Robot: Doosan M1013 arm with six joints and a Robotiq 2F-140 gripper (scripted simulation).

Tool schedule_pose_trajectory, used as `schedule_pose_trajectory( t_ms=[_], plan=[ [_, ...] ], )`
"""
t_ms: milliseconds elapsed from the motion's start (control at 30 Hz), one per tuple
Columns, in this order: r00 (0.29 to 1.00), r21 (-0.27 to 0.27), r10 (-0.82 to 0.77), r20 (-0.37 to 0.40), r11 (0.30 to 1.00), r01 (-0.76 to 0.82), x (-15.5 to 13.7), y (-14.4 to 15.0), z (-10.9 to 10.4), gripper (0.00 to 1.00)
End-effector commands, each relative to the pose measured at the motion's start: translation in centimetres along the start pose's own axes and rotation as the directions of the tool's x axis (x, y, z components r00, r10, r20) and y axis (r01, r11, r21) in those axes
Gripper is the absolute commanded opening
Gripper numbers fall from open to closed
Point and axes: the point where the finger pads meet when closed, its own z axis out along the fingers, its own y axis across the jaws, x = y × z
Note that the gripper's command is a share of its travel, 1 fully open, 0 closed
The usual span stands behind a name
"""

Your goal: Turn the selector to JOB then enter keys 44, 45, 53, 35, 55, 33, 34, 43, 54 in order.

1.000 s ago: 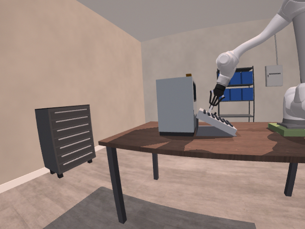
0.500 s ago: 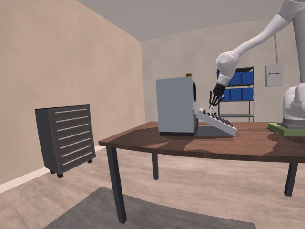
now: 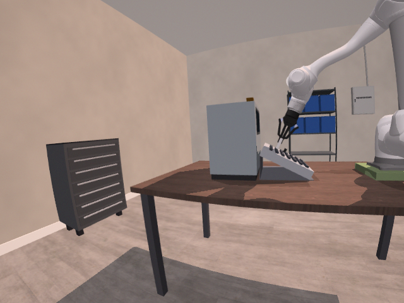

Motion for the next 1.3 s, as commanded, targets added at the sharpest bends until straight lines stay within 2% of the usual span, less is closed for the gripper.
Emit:
schedule_pose_trajectory(
  t_ms=[0,500,900,1267],
  plan=[
    [1.0,0.0,0.0,0.0,1.0,0.0,0.0,0.0,-0.4,0.0],
    [1.0,0.0,0.0,0.0,1.0,0.0,0.0,0.0,-2.6,0.0],
    [1.0,0.0,0.0,0.0,1.0,0.0,0.0,0.1,-2.8,0.0],
    [1.0,0.0,0.0,0.0,1.0,0.0,0.0,6.7,-2.8,0.0]
  ],
)
